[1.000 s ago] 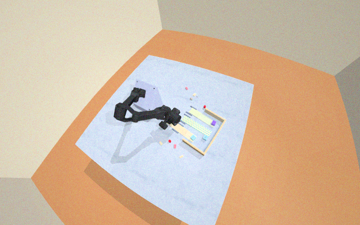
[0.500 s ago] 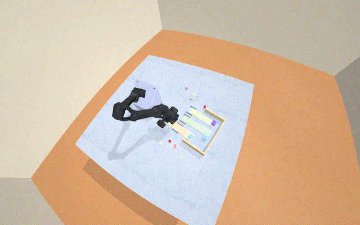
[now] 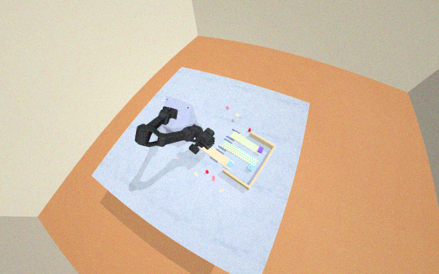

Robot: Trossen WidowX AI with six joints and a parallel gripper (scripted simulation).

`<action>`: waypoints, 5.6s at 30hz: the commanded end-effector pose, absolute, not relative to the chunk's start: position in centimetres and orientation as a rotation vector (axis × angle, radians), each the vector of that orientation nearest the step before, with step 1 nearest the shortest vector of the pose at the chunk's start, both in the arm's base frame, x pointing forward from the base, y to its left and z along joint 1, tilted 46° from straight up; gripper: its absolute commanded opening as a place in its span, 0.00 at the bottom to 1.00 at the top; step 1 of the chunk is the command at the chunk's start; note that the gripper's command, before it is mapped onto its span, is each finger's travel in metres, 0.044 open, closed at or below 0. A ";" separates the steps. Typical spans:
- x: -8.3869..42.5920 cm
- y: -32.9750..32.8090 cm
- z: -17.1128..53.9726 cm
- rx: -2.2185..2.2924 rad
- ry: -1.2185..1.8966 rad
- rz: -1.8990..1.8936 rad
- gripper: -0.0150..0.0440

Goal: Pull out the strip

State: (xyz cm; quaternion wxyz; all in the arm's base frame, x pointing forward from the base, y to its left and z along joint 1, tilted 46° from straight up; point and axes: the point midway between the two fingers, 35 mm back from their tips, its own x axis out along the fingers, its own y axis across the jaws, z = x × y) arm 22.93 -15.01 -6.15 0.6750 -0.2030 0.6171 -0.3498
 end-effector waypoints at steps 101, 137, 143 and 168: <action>21.1 -11.4 -3.6 -0.347 1.357 -0.878 0.70; 34.5 -12.7 -0.3 -0.343 1.349 -0.879 1.00; 36.8 -12.9 0.1 -0.343 1.347 -0.879 1.00; 39.1 -15.2 -1.5 -0.342 1.346 -0.879 0.68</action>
